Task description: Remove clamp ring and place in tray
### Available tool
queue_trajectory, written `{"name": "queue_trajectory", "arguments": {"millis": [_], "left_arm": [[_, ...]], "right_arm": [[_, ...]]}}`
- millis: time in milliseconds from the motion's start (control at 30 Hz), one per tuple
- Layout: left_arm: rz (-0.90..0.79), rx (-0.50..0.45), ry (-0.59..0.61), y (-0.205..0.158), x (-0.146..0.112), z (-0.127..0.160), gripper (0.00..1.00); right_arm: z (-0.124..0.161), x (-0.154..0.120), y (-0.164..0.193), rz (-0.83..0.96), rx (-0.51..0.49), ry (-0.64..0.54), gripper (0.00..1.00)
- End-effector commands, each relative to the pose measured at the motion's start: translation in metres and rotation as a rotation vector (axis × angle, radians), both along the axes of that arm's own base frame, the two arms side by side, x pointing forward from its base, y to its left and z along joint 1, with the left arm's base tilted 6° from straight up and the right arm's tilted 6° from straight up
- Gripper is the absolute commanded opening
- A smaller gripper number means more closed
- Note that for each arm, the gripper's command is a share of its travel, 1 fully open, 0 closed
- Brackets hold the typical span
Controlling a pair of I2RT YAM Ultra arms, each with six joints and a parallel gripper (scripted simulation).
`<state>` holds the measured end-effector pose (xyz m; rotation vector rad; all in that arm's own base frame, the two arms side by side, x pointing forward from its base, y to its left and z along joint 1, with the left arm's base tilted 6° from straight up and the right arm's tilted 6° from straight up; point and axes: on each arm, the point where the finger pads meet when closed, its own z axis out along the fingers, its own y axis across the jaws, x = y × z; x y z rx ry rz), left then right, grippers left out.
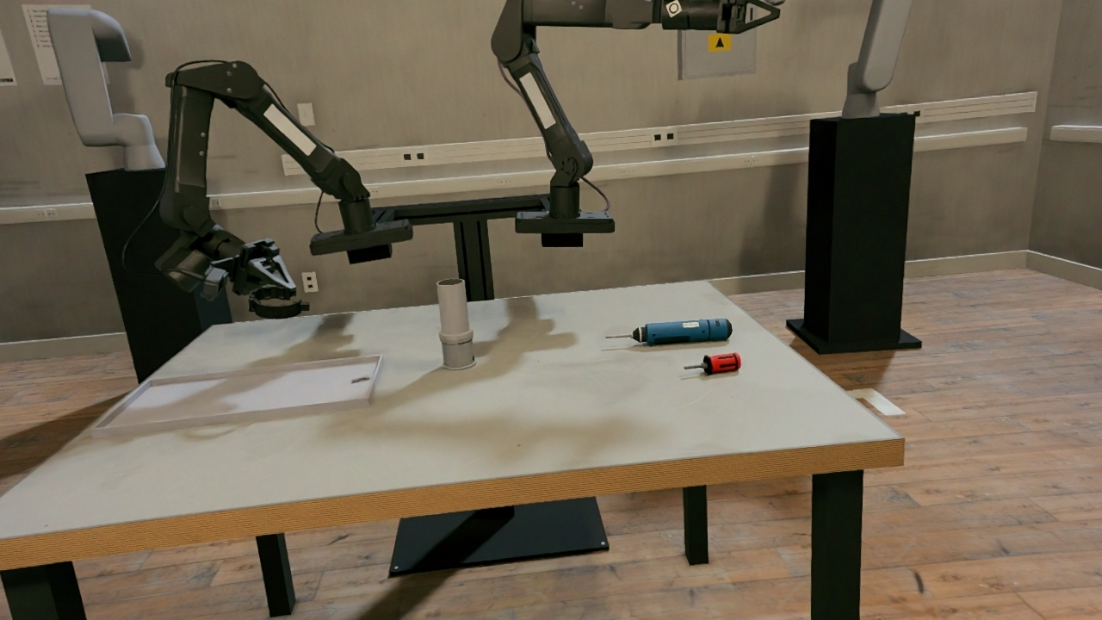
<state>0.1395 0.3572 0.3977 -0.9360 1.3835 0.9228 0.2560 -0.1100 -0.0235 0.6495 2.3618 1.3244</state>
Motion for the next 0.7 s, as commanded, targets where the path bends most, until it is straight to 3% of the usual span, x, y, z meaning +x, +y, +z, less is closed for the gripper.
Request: {"name": "queue_trajectory", "arguments": {"millis": [0,333,500,667], "left_arm": [[0.014,0.053,-0.033,-0.006,-0.005,0.028,0.20],[0.014,0.053,-0.033,-0.006,-0.005,0.028,0.20],[0.014,0.053,-0.033,-0.006,-0.005,0.028,0.20],[0.014,0.053,-0.033,-0.006,-0.005,0.028,0.20]], "right_arm": [[0.000,0.010,-0.009,-0.007,-0.022,-0.050,0.06],[-0.013,0.010,-0.010,-0.005,-0.022,-0.050,0.06],[-0.004,0.014,-0.015,-0.005,-0.052,-0.071,0.06],[-0.019,0.011,-0.011,-0.003,-0.025,-0.051,0.06]]}}
